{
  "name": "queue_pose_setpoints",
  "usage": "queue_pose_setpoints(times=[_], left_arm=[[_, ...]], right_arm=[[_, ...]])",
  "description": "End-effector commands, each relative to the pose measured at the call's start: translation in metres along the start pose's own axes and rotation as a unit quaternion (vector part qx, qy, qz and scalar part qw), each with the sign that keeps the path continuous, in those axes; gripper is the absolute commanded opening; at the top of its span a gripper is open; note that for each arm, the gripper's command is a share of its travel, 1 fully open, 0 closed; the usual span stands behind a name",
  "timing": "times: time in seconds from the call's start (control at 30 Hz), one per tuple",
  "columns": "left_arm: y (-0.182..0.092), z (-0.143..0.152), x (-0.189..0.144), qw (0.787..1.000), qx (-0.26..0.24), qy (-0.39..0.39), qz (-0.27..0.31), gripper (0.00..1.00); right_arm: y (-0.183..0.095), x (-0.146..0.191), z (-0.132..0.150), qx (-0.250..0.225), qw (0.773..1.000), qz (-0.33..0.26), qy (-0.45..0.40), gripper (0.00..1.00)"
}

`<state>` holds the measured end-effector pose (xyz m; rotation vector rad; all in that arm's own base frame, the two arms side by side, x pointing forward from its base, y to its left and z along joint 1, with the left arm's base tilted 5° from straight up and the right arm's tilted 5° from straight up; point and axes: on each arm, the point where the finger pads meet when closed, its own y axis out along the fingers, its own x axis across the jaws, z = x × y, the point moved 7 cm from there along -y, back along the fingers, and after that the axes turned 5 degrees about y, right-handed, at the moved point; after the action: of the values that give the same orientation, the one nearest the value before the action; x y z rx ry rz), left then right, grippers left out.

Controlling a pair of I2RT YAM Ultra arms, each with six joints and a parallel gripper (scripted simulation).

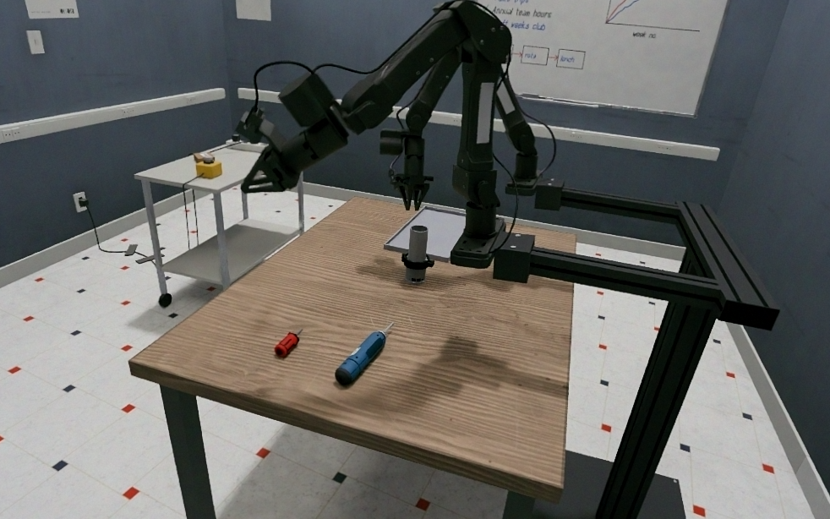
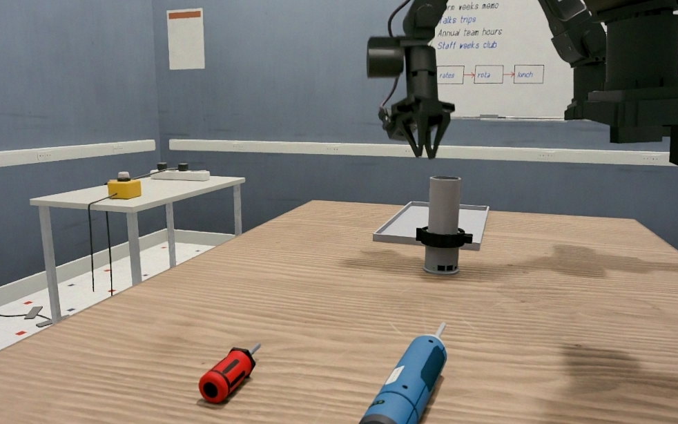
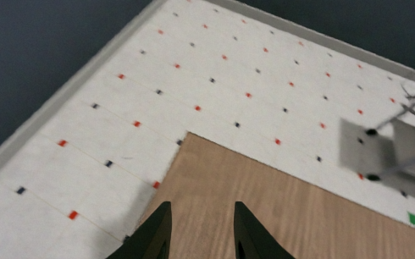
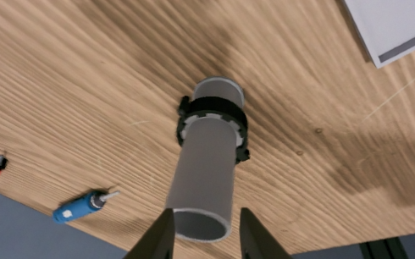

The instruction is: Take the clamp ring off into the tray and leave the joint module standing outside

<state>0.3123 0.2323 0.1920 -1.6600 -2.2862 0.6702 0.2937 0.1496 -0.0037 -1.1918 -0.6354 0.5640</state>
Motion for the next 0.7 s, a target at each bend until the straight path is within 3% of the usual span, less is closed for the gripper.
queue_pose_setpoints(times=[0.0,0.1,0.27,0.33,0.6,0.67], left_arm=[[0.027,0.026,-0.030,0.997,0.032,0.011,0.075,0.30],[0.047,0.027,-0.048,0.992,0.039,0.022,0.117,0.30],[0.047,0.027,-0.048,0.992,0.039,0.022,0.117,0.30],[0.050,0.059,-0.063,0.986,0.077,0.014,0.148,0.30],[0.070,0.116,-0.120,0.955,0.149,0.017,0.257,0.30],[0.081,0.115,-0.134,0.947,0.148,0.026,0.284,0.30]], right_arm=[[0.010,0.004,-0.007,0.030,0.998,-0.030,-0.046,0.30],[0.020,-0.003,-0.010,0.049,0.996,-0.034,-0.063,0.30],[0.013,0.005,-0.010,0.042,0.996,-0.046,-0.071,0.30],[0.026,-0.012,-0.010,0.063,0.995,-0.037,-0.072,0.30],[0.044,-0.024,-0.019,0.100,0.985,-0.075,-0.120,0.30],[0.049,-0.029,-0.020,0.111,0.982,-0.082,-0.131,0.30]])
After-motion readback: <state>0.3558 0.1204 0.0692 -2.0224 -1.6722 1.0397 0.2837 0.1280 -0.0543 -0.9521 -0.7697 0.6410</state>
